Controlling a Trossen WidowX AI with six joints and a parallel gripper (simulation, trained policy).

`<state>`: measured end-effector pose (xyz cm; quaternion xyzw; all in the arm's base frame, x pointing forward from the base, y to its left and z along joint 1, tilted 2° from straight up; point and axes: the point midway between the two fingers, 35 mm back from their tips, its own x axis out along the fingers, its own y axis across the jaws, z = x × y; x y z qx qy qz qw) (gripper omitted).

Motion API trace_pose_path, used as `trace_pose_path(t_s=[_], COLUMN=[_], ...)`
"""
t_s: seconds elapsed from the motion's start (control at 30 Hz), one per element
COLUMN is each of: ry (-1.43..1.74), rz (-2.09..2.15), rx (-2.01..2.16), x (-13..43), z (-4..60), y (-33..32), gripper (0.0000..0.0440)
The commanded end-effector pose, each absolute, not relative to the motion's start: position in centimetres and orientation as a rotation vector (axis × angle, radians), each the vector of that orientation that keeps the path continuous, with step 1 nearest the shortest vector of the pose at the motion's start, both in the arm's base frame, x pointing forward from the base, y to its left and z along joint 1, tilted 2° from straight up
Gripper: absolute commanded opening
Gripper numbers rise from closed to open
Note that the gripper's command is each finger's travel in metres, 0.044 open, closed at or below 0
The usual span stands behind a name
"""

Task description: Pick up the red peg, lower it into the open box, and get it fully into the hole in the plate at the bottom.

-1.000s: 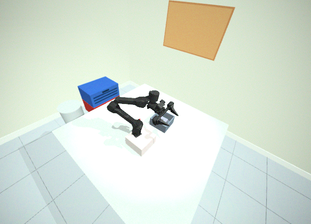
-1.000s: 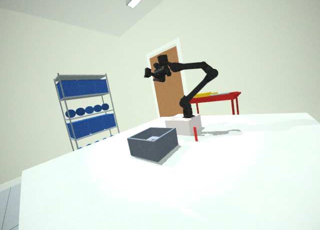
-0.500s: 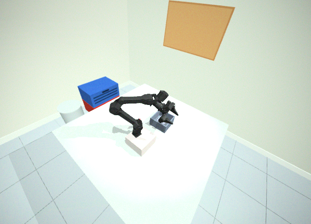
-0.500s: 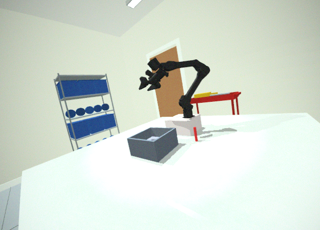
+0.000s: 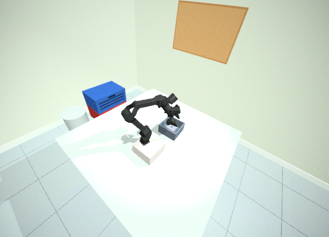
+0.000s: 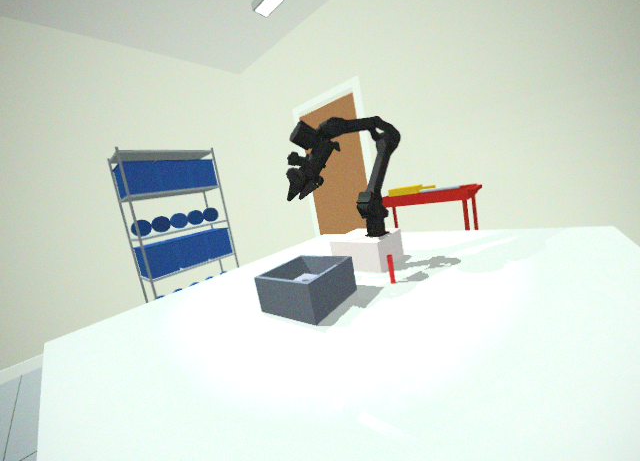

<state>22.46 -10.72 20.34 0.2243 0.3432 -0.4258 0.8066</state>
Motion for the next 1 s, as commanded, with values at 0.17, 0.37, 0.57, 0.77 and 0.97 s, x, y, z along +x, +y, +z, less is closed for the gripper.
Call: trace_pose_path(t_s=[0.17, 0.37, 0.57, 0.77, 0.97], ry=[0.975, 1.117, 1.247, 1.363, 1.460], rz=[-0.776, -0.722, -0.698, -0.701, -0.720], rx=[0.474, 0.465, 0.455, 0.436, 0.401], x=[22.6, 21.6, 19.9, 17.8, 15.8], z=[17.5, 16.0, 14.6, 13.3, 11.9], y=[-4.0, 0.0, 3.6, 6.6, 9.1], gripper=[0.0440, 0.0440, 0.0440, 0.0440, 0.0440])
